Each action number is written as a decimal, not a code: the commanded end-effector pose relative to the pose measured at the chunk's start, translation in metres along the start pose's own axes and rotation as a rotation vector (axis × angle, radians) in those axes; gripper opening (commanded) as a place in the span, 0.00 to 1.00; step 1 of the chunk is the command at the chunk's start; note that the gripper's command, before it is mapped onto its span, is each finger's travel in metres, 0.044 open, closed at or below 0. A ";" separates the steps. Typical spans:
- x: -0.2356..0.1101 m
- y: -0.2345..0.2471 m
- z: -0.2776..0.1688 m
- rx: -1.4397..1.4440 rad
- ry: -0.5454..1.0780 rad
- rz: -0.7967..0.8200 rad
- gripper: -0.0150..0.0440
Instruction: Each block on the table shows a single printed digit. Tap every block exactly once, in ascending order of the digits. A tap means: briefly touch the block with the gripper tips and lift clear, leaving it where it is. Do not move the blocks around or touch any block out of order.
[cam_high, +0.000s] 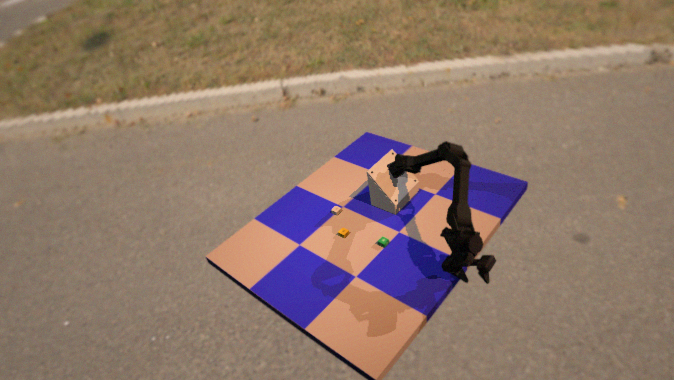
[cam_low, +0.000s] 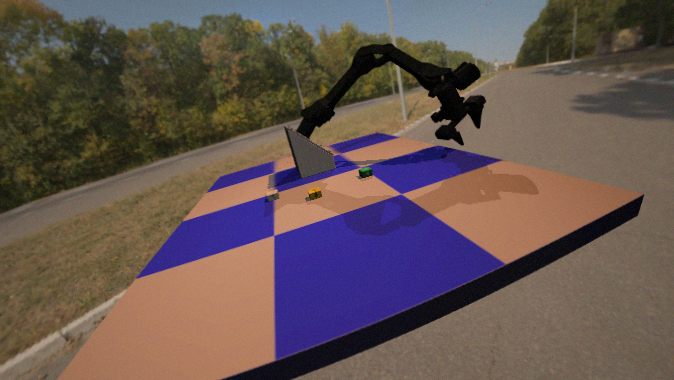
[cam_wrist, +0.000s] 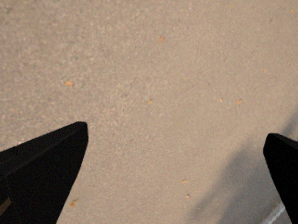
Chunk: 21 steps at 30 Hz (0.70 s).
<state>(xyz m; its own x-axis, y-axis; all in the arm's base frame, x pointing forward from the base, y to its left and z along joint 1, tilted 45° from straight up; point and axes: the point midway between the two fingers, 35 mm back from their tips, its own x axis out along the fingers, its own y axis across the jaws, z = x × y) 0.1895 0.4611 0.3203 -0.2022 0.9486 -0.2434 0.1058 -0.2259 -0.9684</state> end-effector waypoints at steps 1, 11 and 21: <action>-0.026 0.049 -0.050 0.188 0.116 0.083 0.93; -0.106 0.161 -0.128 0.644 0.357 0.215 0.93; -0.209 0.273 -0.158 1.146 0.600 0.270 0.93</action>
<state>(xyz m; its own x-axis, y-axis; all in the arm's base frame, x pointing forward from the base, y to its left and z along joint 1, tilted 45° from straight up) 0.3990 0.2818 0.1469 0.1671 0.7800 -0.6031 -0.7492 -0.2971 -0.5919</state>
